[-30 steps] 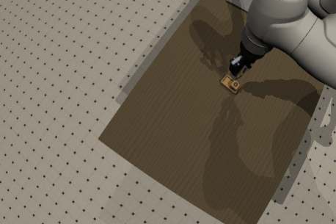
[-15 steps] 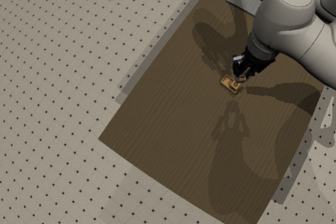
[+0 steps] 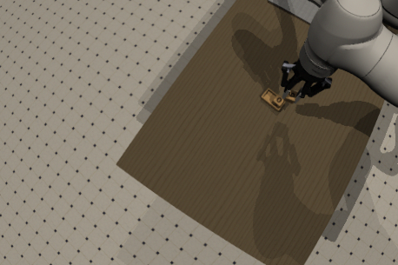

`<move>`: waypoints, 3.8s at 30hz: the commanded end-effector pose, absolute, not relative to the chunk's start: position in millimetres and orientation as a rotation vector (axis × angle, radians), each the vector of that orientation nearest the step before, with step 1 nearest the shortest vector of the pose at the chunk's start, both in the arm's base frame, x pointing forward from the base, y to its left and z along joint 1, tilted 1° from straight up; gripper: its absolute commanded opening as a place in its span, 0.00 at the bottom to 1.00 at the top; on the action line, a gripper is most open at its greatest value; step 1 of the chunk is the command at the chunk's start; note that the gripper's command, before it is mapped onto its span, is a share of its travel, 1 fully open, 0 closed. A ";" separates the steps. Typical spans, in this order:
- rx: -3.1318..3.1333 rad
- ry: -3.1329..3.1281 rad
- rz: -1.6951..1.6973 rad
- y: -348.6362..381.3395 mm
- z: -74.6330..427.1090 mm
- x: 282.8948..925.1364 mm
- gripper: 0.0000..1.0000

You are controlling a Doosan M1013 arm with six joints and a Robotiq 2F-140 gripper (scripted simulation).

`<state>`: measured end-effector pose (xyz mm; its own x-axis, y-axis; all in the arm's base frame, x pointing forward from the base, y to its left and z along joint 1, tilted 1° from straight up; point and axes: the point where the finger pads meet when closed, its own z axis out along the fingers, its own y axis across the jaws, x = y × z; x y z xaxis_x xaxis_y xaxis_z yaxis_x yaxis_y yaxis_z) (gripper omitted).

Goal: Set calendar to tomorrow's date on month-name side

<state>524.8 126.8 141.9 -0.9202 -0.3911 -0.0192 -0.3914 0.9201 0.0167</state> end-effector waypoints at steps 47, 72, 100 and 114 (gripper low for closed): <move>1.687 2.643 0.021 193.1 137.3 516.9 0.16; 1.779 2.583 0.021 196.2 135.8 516.3 0.16; 1.779 2.583 0.021 197.3 44.1 517.4 0.16; 1.779 2.583 0.021 197.3 41.1 517.4 0.16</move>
